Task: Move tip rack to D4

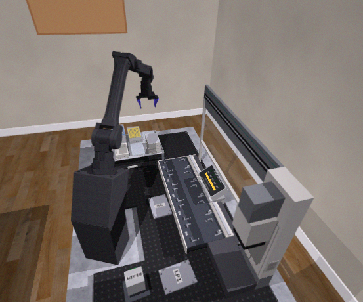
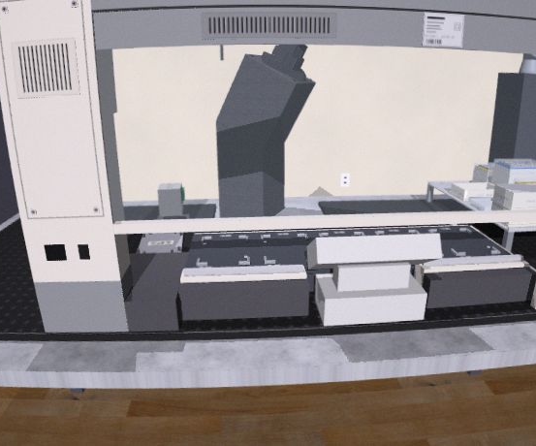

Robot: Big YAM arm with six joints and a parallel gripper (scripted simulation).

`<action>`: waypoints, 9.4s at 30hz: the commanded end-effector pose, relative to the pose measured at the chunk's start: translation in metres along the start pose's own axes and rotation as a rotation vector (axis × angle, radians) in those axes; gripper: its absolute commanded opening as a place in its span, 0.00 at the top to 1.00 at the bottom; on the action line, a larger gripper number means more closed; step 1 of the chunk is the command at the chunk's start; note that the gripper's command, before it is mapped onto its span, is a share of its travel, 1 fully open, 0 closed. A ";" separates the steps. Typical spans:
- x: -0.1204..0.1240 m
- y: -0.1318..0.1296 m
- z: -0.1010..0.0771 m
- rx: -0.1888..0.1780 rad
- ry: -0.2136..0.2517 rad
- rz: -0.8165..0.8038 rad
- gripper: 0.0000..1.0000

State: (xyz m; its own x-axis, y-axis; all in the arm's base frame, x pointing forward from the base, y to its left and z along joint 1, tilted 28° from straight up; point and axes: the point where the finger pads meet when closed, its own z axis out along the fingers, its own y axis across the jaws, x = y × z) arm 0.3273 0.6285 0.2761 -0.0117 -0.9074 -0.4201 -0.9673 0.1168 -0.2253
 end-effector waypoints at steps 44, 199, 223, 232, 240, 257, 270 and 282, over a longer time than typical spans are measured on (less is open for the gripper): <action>0.080 -0.001 -0.028 0.018 -0.058 0.380 0.00; 0.591 0.051 0.005 0.017 -0.017 0.981 0.00; 0.588 0.050 0.012 0.030 -0.023 0.617 0.00; 0.591 0.052 0.014 0.020 -0.013 0.446 0.00; 0.591 0.052 0.014 0.020 -0.012 0.326 0.00; 0.591 0.052 0.014 0.020 -0.008 0.027 0.00; 0.543 0.046 0.008 0.029 -0.016 -0.013 0.00; 0.491 0.046 0.007 0.027 -0.022 -0.010 0.00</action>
State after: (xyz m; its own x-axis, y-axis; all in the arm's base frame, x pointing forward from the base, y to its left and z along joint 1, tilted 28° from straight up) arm 0.2693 0.1727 0.0313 0.0181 -0.9139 -0.4056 -0.9663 0.0883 -0.2420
